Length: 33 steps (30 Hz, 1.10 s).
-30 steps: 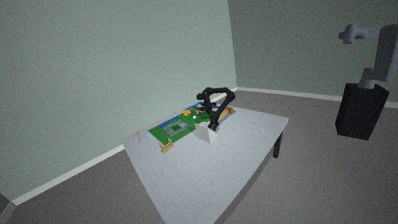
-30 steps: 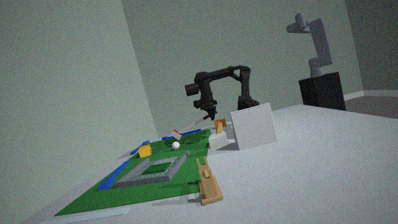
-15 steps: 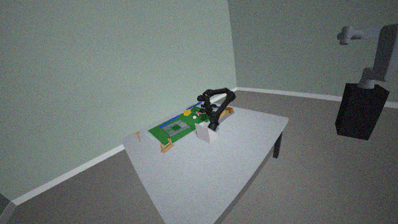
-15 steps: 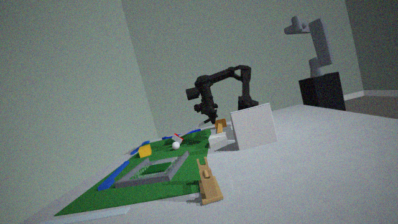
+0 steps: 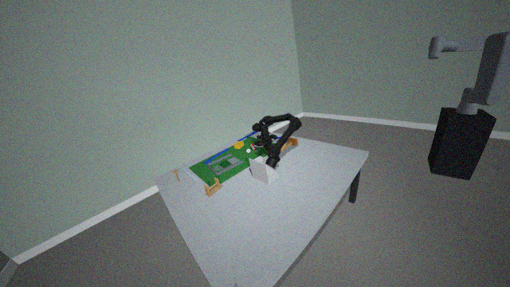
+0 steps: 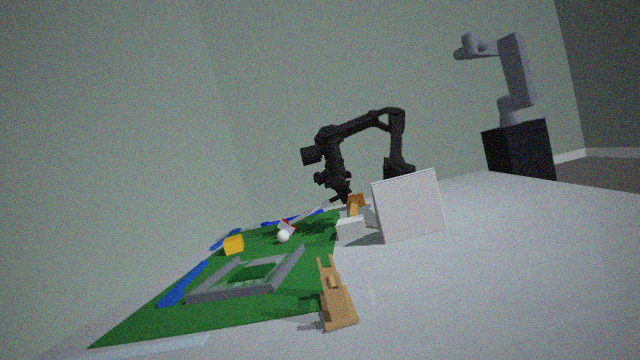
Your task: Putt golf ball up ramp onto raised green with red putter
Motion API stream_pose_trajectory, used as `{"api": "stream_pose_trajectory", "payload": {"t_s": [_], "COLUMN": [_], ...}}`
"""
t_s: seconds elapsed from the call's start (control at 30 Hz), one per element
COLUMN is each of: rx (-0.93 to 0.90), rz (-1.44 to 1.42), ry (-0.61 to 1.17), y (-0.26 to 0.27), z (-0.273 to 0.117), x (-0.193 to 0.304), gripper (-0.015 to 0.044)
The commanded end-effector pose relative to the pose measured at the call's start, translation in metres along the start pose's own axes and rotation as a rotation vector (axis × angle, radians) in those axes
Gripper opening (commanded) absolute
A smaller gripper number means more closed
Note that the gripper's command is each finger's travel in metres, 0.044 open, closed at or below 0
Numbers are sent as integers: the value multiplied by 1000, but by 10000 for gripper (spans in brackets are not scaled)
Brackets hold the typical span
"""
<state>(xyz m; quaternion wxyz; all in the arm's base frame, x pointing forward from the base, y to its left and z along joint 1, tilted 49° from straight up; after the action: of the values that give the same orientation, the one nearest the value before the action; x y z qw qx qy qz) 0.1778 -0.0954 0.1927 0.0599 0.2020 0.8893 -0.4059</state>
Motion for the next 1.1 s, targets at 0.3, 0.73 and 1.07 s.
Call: {"api": "stream_pose_trajectory", "payload": {"t_s": [0.3, 0.73, 1.07], "rx": [4, -17, -1], "rz": [-2, -7, -3], "ry": [-8, 2, -5], "y": [-29, 9, 107], "z": [3, 5, 4], "x": [-5, -6, 21], "gripper": [0, 0, 0]}}
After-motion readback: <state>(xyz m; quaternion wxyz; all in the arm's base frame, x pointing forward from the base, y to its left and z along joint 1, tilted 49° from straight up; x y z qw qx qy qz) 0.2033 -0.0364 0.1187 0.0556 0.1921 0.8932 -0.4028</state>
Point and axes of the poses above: the point midway between the two fingers, 35 mm back from their tips, its own z axis out along the fingers, its own y axis across the jaws, x = y × z, the point moved 3 cm from there along -z, back along the fingers, and after that the axes turned 10 degrees about z, right-handed, at the moved point
